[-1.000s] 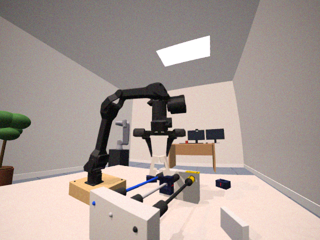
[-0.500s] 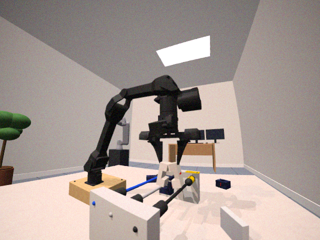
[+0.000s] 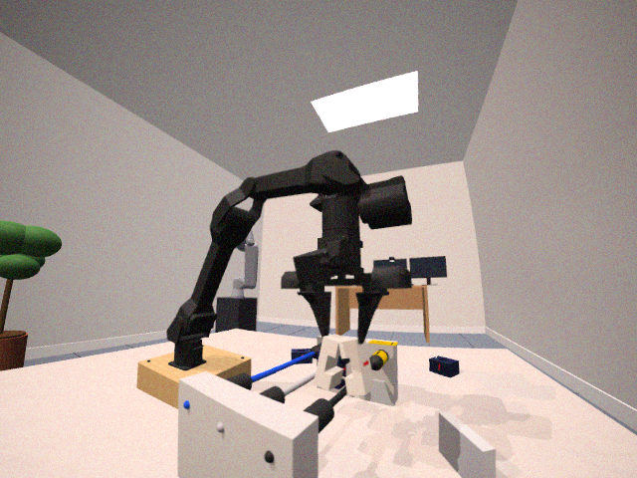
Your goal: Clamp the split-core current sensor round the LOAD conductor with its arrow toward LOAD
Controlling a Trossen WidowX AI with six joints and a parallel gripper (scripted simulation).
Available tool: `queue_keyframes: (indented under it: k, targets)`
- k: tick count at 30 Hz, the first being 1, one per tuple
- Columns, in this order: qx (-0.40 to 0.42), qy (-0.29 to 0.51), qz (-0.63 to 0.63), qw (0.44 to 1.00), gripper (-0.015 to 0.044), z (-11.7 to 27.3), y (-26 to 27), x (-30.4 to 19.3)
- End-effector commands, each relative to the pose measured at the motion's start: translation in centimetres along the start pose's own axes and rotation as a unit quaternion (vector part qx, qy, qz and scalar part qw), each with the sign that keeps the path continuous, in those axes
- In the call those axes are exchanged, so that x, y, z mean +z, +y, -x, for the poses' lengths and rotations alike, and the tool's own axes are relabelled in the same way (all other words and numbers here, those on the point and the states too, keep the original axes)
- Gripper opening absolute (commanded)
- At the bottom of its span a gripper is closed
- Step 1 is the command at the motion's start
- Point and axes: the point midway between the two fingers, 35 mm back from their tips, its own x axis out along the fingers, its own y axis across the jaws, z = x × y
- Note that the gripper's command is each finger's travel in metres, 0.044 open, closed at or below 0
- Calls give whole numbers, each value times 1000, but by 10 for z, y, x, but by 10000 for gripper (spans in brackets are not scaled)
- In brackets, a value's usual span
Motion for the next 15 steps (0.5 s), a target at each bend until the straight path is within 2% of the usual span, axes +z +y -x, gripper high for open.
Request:
queue_keyframes:
  k: [1, 15]
  targets:
    - [-4, 1, -2, 1000, 0, -9, 0, 0]
    - [-4, 1, -2, 1000, 0, -32, 0, 0]
